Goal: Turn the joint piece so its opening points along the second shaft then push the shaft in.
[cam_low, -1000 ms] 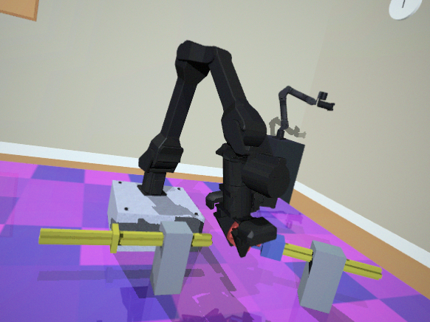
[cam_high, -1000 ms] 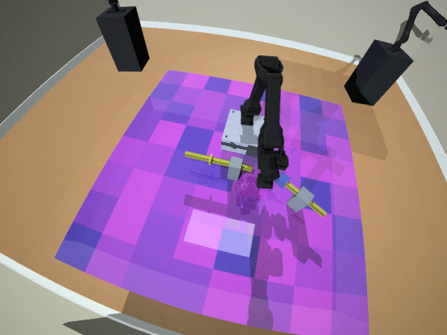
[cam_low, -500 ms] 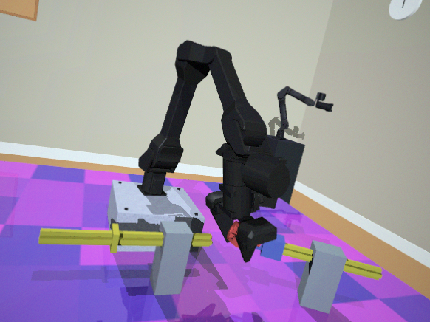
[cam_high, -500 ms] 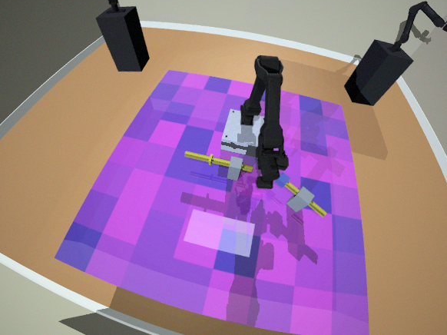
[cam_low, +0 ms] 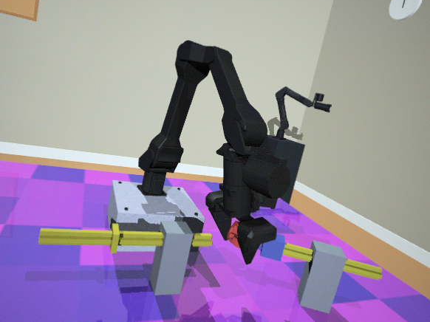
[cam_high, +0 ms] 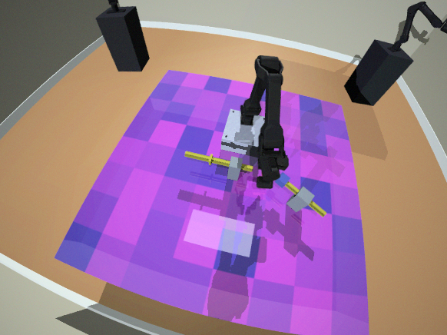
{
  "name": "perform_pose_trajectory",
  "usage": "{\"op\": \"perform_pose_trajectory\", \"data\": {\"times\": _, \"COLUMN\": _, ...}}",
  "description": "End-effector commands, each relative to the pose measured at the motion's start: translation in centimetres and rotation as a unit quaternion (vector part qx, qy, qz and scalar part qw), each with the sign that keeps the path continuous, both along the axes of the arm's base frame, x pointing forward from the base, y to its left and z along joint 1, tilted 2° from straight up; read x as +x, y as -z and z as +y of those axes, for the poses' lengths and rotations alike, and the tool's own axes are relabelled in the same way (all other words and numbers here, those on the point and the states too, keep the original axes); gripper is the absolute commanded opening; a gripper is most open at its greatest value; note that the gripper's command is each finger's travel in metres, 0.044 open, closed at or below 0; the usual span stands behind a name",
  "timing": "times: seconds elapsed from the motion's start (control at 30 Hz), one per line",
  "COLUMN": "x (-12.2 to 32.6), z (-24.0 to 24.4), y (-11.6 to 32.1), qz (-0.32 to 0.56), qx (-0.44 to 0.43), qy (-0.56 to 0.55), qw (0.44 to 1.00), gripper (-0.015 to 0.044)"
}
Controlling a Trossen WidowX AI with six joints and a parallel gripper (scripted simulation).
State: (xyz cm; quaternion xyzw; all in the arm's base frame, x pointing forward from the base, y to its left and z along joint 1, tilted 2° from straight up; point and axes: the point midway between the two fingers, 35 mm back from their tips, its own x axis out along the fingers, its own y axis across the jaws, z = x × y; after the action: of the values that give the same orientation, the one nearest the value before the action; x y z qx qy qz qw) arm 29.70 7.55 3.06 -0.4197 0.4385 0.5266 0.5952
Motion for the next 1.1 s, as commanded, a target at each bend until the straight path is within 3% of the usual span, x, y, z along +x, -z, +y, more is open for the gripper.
{"op": "perform_pose_trajectory", "data": {"times": 0.0, "x": 0.0, "z": 0.2, "y": -0.2, "qz": 0.008, "qx": -0.031, "qy": 0.002, "qw": 0.999, "gripper": 0.044}}
{"op": "perform_pose_trajectory", "data": {"times": 0.43, "x": -0.1, "z": 0.4, "y": -2.9, "qz": 0.014, "qx": -0.219, "qy": 0.009, "qw": 0.976, "gripper": 0.044}}
{"op": "perform_pose_trajectory", "data": {"times": 0.77, "x": -0.1, "z": 0.4, "y": -2.9, "qz": 0.015, "qx": -0.217, "qy": 0.01, "qw": 0.976, "gripper": 0.044}}
{"op": "perform_pose_trajectory", "data": {"times": 1.07, "x": 0.3, "z": 0.4, "y": -5.3, "qz": 0.021, "qx": -0.189, "qy": 0.15, "qw": 0.97, "gripper": 0.044}}
